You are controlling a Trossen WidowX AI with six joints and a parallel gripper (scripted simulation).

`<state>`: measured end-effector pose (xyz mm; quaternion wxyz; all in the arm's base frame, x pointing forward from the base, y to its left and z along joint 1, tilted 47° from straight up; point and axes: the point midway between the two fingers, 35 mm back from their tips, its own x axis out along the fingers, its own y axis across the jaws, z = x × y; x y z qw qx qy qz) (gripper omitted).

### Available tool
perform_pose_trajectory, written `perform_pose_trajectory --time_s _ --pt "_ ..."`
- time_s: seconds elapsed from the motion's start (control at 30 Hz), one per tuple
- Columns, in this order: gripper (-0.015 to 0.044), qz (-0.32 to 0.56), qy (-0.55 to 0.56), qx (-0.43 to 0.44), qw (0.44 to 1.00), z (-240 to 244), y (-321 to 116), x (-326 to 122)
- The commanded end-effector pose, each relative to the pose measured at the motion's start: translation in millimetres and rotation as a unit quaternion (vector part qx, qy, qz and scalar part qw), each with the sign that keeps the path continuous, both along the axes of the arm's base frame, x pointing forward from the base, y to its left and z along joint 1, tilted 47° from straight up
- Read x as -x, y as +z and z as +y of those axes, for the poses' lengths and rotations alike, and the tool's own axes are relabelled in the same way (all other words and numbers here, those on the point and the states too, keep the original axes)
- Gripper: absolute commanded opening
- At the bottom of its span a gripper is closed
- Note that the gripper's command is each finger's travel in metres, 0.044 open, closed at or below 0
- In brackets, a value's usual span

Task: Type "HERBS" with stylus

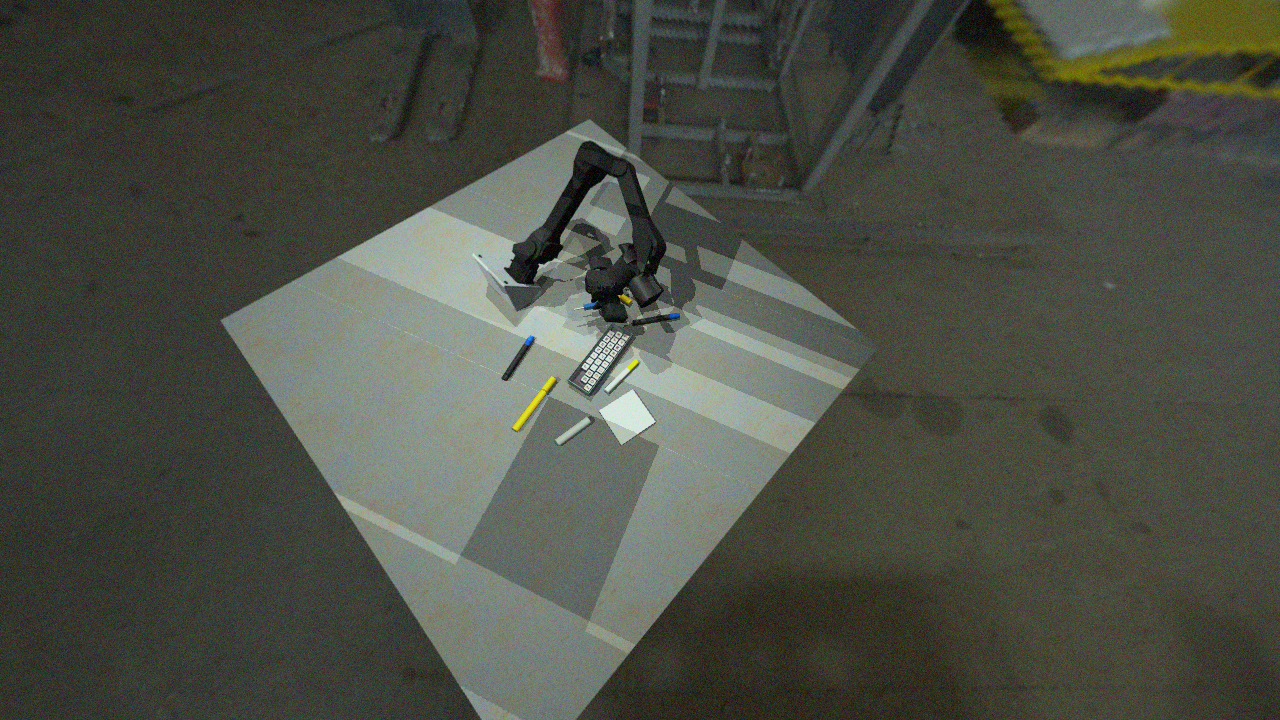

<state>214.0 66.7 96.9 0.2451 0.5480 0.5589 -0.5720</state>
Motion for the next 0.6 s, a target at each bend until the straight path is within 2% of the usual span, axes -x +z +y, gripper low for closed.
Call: perform_pose_trajectory --time_s 0.0,0.57 --pt "0.0 -0.022 0.063 -0.006 0.998 -3 0 -4" --pt "0.0 -0.102 0.345 -0.044 0.932 -14 1 -21"
